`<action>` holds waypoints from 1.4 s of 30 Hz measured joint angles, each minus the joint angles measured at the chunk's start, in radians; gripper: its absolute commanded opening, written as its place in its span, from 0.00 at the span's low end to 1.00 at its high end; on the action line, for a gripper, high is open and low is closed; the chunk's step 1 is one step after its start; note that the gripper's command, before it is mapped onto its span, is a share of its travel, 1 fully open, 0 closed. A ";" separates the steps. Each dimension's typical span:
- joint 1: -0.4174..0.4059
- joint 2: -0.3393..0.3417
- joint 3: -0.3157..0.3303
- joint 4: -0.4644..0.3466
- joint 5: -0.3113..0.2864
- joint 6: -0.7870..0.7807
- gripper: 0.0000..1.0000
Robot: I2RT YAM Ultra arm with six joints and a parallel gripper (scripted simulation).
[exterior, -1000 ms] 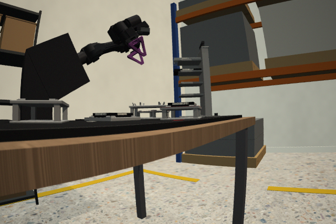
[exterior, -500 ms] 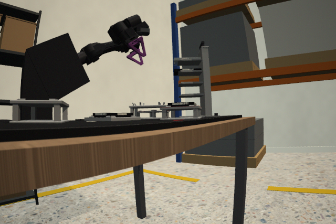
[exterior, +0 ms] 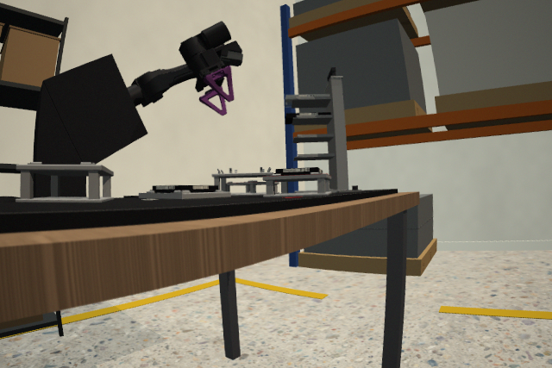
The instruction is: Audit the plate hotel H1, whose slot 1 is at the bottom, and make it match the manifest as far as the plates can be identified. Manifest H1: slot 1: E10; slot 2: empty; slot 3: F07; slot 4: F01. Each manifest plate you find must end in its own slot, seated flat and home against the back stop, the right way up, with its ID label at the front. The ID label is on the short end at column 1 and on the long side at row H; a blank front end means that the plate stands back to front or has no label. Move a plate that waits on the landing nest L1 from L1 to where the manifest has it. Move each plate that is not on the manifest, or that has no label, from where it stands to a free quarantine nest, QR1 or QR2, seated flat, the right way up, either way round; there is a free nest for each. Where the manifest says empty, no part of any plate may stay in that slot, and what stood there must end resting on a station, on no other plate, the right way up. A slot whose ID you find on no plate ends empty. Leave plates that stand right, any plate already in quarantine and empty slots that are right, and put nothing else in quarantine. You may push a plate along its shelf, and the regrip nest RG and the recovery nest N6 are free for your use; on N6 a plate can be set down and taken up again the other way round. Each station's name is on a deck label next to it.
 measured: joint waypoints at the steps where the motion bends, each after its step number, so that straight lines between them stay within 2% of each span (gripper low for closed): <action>1: 0.005 0.015 0.005 -0.013 0.002 -0.030 1.00; 12: 0.063 0.210 0.069 -0.122 0.038 -0.359 1.00; 24: 0.153 0.496 0.177 -0.175 0.114 -0.718 1.00; 28: 0.180 0.571 0.217 -0.204 0.148 -0.838 1.00; 34: 0.206 0.613 0.274 -0.286 0.200 -1.018 1.00; 42: 0.238 0.620 0.339 -0.428 0.279 -1.258 1.00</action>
